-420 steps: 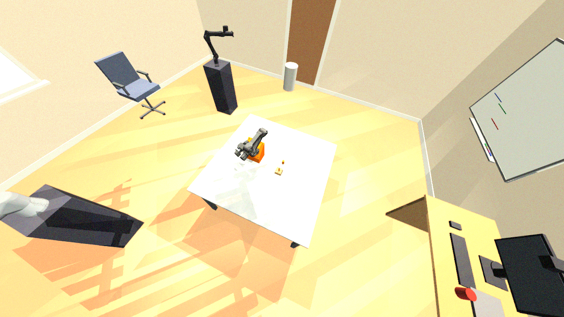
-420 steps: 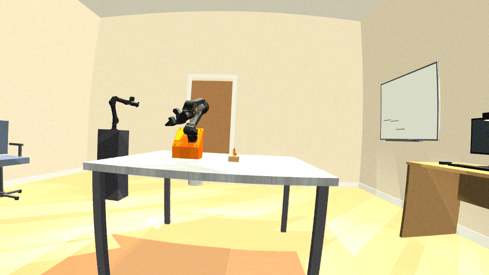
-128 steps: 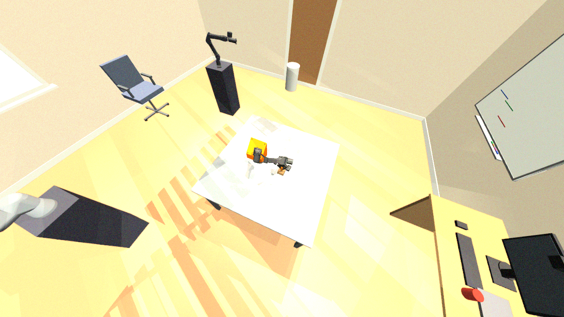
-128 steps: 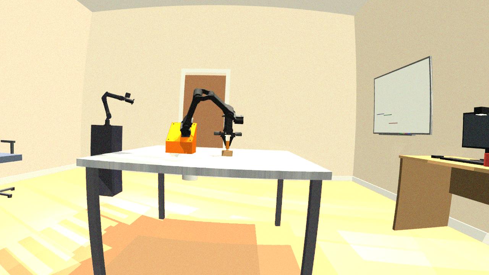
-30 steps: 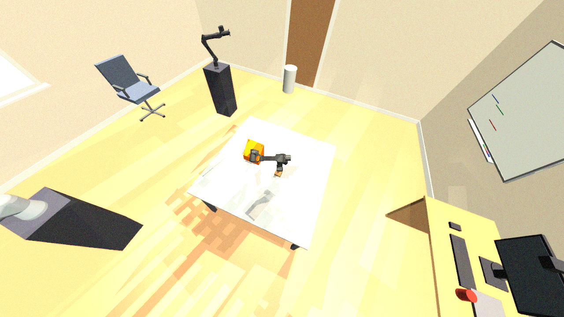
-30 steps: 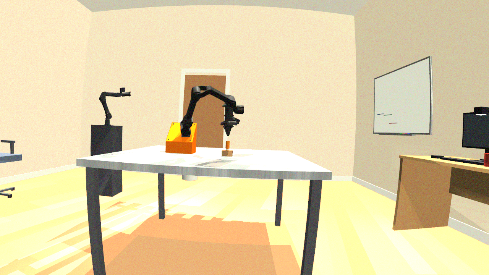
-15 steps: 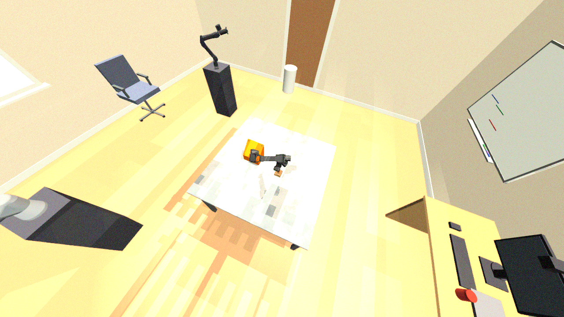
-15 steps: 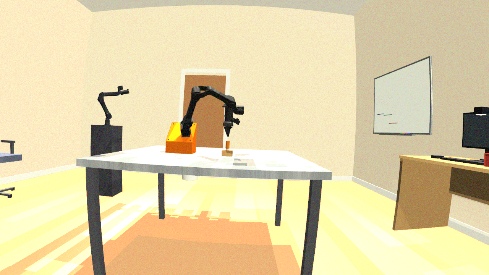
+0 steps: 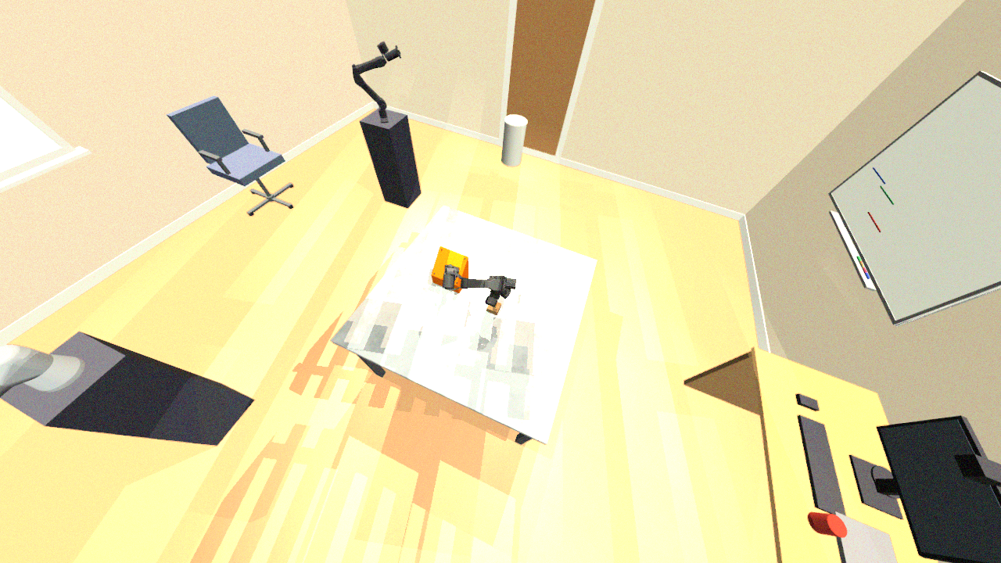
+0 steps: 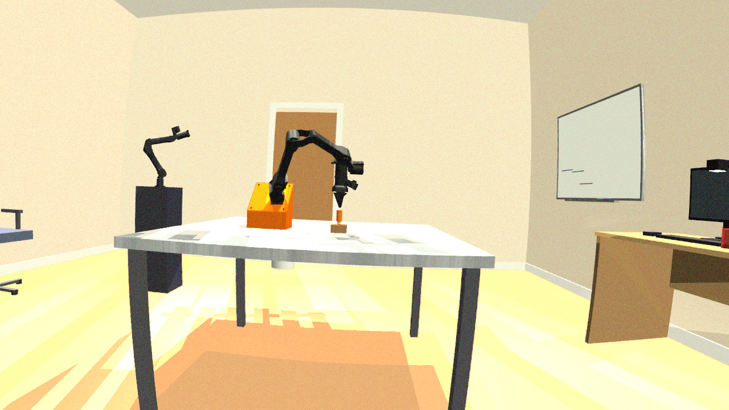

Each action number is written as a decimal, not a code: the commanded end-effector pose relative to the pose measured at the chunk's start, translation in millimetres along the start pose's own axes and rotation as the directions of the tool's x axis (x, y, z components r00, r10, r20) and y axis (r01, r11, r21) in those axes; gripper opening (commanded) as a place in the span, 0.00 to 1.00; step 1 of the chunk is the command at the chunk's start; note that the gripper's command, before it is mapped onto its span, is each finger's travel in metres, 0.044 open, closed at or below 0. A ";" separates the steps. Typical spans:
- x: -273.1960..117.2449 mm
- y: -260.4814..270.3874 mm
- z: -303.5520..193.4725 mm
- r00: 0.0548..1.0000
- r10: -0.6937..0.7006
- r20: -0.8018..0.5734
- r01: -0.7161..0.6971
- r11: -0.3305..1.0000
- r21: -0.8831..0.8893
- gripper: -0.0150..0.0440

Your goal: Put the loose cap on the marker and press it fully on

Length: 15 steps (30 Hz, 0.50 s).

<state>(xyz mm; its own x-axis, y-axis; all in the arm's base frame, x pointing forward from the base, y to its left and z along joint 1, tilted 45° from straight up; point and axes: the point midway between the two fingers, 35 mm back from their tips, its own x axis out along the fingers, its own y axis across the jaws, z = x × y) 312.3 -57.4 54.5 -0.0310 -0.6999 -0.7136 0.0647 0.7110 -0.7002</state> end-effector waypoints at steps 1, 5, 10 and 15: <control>8.3 -1.3 -1.6 1.000 -0.005 -0.006 0.005 1.000 -0.003 0.25; 14.4 -1.3 -1.6 1.000 -0.006 -0.006 0.006 1.000 -0.003 0.25; 21.6 -1.5 -1.7 1.000 -0.006 -0.006 0.006 1.000 -0.003 0.25; 17.8 0.0 0.6 1.000 -0.001 0.003 0.001 1.000 0.000 0.25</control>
<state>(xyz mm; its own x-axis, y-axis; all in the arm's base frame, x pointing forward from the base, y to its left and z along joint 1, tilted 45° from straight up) 312.2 -70.4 41.3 -0.0285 -0.7007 -0.7129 0.0638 0.7105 -0.7008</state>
